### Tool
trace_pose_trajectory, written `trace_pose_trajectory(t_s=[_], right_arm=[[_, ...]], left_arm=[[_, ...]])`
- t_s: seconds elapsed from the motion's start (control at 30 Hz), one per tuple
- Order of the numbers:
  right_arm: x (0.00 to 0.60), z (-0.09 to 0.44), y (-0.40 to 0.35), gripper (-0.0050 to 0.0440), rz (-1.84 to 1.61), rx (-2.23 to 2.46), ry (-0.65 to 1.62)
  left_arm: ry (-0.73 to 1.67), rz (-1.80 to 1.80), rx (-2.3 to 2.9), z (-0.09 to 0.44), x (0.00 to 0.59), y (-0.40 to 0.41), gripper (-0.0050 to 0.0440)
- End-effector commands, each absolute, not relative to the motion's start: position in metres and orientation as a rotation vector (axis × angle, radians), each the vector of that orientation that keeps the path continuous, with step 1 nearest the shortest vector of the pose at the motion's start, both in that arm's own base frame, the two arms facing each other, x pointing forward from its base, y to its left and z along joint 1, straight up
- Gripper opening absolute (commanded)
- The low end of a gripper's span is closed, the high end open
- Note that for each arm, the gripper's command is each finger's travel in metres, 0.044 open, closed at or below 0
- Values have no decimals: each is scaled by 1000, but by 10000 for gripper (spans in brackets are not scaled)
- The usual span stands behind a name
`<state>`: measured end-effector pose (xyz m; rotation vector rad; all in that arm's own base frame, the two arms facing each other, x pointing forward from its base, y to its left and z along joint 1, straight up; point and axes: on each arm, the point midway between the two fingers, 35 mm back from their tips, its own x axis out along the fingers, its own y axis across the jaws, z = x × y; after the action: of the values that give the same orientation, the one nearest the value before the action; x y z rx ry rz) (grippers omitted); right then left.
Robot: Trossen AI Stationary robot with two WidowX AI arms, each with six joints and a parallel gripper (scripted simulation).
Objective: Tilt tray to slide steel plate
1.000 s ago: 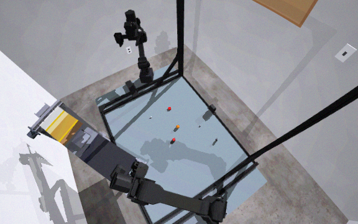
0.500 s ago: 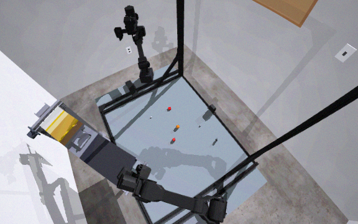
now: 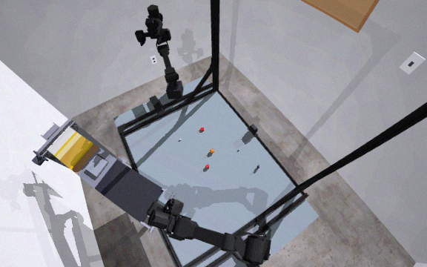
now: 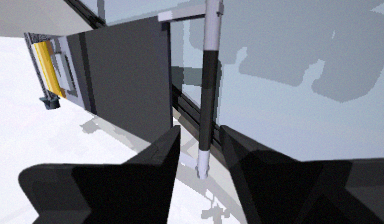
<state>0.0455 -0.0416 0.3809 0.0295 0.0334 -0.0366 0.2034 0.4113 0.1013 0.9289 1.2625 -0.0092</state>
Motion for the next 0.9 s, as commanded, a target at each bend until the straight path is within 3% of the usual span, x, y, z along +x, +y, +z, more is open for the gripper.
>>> trace_pose_trajectory(t_s=[0.0,0.87], right_arm=[[59,378,-48,440,-106,69,115],[128,370,-70,440,-568,185,359]], left_arm=[[1273,-24,920,82,202,410,150],[1273,-24,920,82,202,410,150]])
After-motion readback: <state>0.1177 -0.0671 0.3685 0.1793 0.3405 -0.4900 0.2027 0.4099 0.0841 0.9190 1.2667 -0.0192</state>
